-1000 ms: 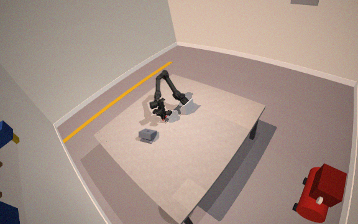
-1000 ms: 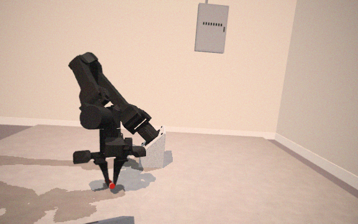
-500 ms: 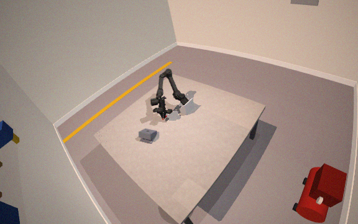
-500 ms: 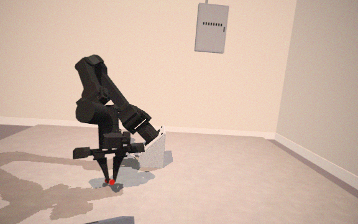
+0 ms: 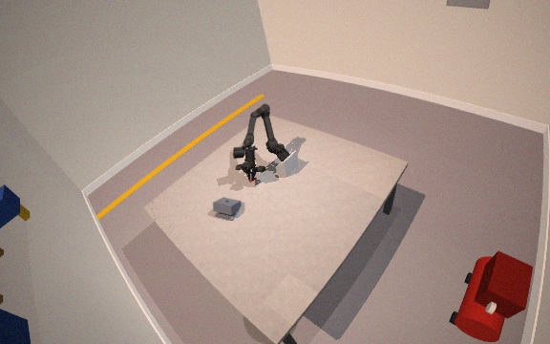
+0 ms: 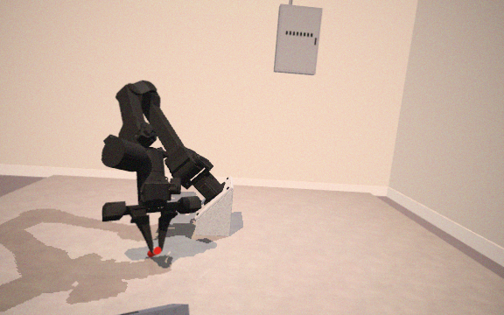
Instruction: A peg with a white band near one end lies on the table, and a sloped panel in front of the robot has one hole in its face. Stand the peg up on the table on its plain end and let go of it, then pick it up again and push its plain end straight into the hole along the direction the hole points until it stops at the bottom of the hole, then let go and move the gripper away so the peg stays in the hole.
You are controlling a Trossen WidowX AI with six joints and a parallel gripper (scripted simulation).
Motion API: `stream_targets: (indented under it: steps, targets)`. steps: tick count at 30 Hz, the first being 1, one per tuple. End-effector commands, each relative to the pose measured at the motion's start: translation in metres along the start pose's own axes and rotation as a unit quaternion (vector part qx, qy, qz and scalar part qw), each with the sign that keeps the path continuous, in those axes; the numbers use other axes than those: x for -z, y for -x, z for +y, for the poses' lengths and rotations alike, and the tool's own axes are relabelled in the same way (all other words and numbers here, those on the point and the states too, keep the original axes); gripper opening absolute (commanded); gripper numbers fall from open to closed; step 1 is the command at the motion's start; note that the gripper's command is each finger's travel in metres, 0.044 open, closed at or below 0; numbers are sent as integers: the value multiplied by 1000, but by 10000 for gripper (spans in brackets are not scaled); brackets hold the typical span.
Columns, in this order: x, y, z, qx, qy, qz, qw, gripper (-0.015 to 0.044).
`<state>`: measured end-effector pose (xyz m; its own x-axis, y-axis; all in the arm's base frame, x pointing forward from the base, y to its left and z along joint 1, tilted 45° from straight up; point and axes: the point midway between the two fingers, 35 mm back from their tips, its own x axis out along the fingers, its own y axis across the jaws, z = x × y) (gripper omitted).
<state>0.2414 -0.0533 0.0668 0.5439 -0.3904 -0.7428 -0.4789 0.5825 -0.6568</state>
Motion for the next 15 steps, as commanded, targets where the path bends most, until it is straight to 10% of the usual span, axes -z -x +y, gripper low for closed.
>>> stream_targets:
  steps: [1, 15]
  targets:
    - [1, 3, 0, 0, 2, -20, 1000, 49]
    - [6, 11, 0, 1, 3, -80, 997, 49]
